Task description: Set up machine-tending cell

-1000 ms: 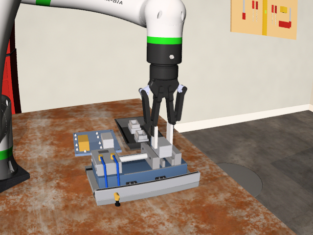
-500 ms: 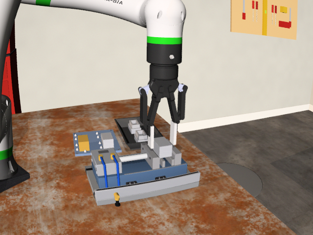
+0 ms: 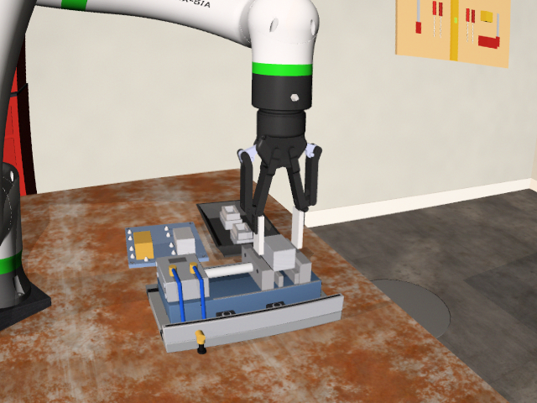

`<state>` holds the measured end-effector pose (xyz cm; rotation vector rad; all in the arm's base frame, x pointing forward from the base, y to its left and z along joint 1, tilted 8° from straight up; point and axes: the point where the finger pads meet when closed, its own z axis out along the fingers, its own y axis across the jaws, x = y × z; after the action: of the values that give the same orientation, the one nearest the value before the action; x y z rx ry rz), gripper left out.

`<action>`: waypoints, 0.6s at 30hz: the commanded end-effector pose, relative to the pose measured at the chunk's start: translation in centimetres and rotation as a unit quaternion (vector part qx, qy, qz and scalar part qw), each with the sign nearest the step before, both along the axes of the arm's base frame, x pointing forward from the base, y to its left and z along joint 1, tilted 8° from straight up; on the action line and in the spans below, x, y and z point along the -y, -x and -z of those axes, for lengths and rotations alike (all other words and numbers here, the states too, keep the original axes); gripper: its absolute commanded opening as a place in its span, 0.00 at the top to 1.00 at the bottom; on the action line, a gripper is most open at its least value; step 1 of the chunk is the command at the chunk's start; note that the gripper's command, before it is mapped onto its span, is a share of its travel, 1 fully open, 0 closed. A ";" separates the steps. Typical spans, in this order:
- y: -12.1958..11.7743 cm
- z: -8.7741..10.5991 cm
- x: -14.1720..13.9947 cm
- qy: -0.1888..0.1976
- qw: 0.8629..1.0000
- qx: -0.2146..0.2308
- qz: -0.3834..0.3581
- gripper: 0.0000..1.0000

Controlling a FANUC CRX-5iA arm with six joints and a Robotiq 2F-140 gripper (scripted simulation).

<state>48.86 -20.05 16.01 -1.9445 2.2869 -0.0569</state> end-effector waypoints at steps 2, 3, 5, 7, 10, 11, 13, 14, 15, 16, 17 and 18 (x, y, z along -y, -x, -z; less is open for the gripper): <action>0.0 0.0 0.0 0.000 1.000 0.000 0.000 0.60; 0.0 0.0 0.0 0.000 1.000 0.000 0.000 0.60; 0.0 0.0 0.0 0.000 1.000 0.000 0.000 0.60; 0.0 0.0 0.0 0.000 1.000 0.000 0.000 0.60; 0.0 0.0 0.0 0.000 1.000 0.000 0.000 0.60; 0.0 0.0 0.0 0.000 1.000 0.000 0.000 0.60; 0.0 0.0 0.0 0.000 1.000 0.000 0.000 0.60; 0.0 -0.1 0.0 0.000 1.000 0.000 0.000 0.60; 0.0 -0.1 0.0 0.000 1.000 0.000 0.000 0.60; 0.0 -0.1 0.0 0.000 1.000 0.000 0.000 0.60; 0.0 -0.1 0.0 0.000 1.000 0.000 0.000 0.60; 0.0 -0.2 0.0 0.000 1.000 0.000 0.000 0.60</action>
<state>48.85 -20.06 16.10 -1.9445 2.2869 -0.0568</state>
